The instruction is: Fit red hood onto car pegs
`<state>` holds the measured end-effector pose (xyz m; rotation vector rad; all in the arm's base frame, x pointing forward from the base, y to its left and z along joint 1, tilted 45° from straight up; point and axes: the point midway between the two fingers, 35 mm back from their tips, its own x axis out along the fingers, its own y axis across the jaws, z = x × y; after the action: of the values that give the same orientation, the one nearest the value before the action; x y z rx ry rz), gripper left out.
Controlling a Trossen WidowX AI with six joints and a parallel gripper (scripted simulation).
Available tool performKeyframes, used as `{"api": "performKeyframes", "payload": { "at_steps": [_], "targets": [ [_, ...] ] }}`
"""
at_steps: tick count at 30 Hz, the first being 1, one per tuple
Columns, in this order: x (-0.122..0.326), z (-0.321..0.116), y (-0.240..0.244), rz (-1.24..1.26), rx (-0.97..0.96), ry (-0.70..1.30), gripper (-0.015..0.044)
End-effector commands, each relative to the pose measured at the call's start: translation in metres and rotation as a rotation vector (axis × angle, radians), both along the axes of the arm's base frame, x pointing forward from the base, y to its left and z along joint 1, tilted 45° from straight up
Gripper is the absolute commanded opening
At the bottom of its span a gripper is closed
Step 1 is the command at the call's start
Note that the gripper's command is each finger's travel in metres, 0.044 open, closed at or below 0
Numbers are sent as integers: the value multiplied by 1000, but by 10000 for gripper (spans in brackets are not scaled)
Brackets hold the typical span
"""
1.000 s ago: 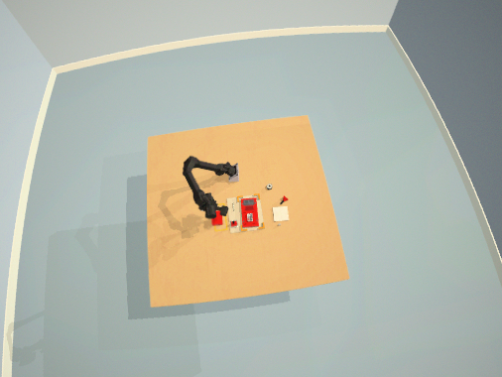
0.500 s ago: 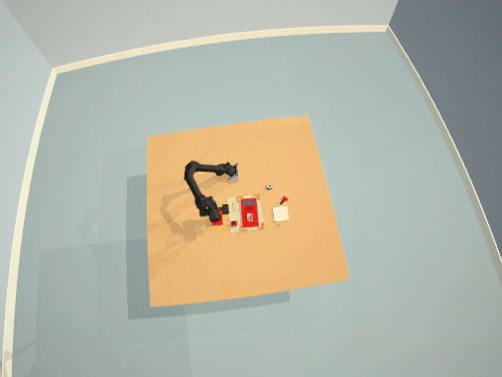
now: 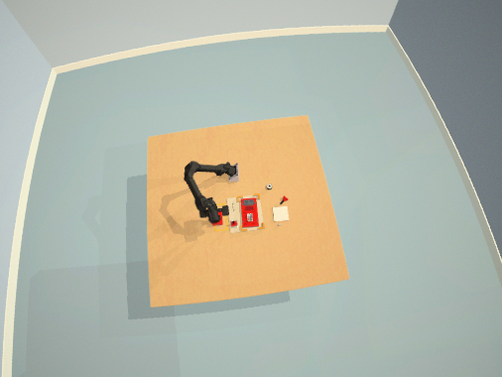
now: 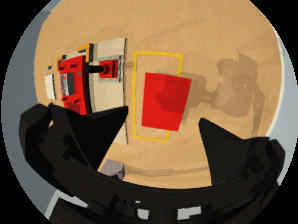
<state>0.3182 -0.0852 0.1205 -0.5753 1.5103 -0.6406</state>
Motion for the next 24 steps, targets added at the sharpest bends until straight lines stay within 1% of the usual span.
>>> {"api": "performKeyframes", "payload": {
  "at_steps": [1, 24],
  "targets": [
    [-2, -4, -3, 4, -3, 11, 440],
    [-3, -19, -18, 4, -5, 11, 440]
  ]
}}
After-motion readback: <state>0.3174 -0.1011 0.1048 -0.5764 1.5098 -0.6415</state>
